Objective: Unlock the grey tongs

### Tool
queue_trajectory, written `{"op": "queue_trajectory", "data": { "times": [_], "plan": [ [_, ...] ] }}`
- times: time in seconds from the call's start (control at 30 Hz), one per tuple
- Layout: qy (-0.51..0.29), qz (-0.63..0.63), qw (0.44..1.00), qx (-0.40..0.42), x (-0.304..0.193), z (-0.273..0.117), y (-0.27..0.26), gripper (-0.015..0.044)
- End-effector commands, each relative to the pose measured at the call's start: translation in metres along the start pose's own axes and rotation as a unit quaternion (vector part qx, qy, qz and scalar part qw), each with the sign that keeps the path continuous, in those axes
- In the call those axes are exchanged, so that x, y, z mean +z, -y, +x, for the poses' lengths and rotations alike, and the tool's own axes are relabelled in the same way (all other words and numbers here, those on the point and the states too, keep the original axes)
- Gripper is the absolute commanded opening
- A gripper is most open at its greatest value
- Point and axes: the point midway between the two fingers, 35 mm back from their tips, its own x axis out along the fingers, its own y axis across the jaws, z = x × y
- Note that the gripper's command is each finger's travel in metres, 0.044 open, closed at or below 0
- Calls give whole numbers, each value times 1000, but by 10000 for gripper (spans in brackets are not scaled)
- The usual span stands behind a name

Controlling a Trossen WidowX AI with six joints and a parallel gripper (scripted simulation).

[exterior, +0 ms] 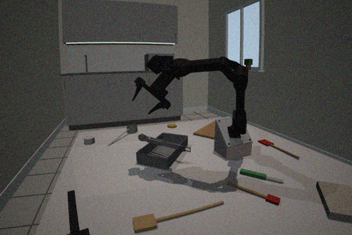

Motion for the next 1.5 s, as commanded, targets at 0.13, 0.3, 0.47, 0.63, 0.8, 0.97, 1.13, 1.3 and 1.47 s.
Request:
{"op": "queue_trajectory", "data": {
  "times": [0.13, 0.3, 0.47, 0.63, 0.8, 0.97, 1.13, 1.3, 1.47],
  "plan": [
    [10, -207, 962, 176, -59, 56, -71, 440],
    [50, -283, 927, 241, -77, 71, -103, 440],
    [108, -352, 881, 297, -92, 82, -138, 440],
    [148, -388, 850, 323, -99, 87, -157, 440],
    [148, -388, 850, 323, -99, 87, -157, 440],
    [148, -388, 850, 323, -99, 87, -157, 440],
    [148, -388, 850, 323, -94, 85, -159, 440],
    [148, -388, 850, 323, -94, 85, -160, 440],
    [148, -388, 850, 323, -94, 88, -162, 440]
  ]
}}
